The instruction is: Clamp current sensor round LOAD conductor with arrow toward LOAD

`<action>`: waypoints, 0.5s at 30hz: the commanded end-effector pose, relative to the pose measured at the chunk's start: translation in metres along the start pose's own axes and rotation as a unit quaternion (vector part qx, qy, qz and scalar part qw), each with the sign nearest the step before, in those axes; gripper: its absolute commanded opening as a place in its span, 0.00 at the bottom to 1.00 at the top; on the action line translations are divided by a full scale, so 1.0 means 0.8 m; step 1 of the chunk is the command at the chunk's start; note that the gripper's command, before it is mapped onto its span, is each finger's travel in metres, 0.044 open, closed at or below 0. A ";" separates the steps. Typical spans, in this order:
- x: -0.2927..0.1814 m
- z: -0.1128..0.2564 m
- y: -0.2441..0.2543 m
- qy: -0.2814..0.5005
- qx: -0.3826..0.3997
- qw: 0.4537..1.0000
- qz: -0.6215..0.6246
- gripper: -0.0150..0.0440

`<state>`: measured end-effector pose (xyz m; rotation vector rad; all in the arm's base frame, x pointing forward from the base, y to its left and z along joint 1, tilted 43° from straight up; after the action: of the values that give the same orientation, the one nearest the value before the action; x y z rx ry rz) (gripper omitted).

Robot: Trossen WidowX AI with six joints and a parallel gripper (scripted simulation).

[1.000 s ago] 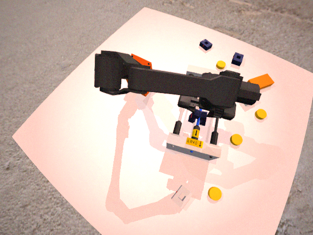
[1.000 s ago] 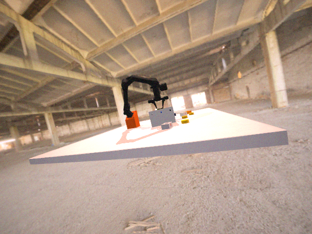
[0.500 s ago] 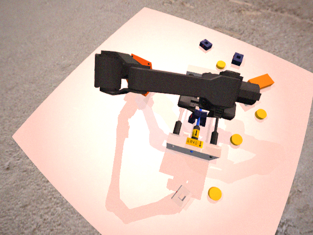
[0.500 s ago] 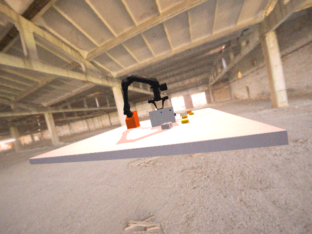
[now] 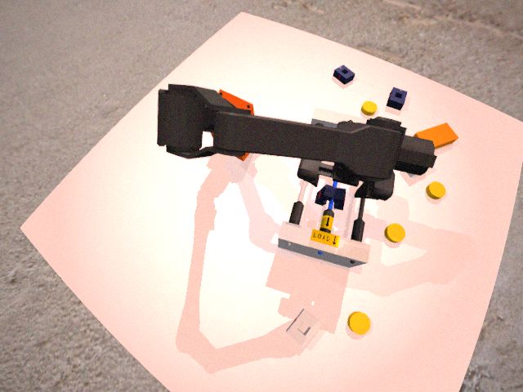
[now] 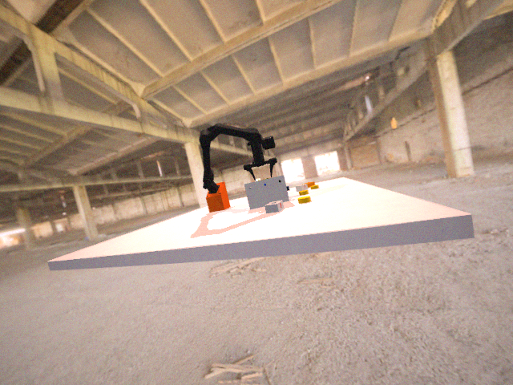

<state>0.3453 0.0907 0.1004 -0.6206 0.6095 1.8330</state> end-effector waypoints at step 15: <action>-0.007 -0.053 0.001 0.002 -0.009 1.000 0.002 1.00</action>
<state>0.3516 0.0617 0.0762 -0.6357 0.5917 1.8407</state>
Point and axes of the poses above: the point midway between the two fingers, 35 mm back from their tips, its own z axis back along the fingers, its own y axis across the jaws, x = y × z, the point moved 6 cm from there along z, back along the fingers, and after that the axes turned 5 degrees about -z, right-handed, at the moved point
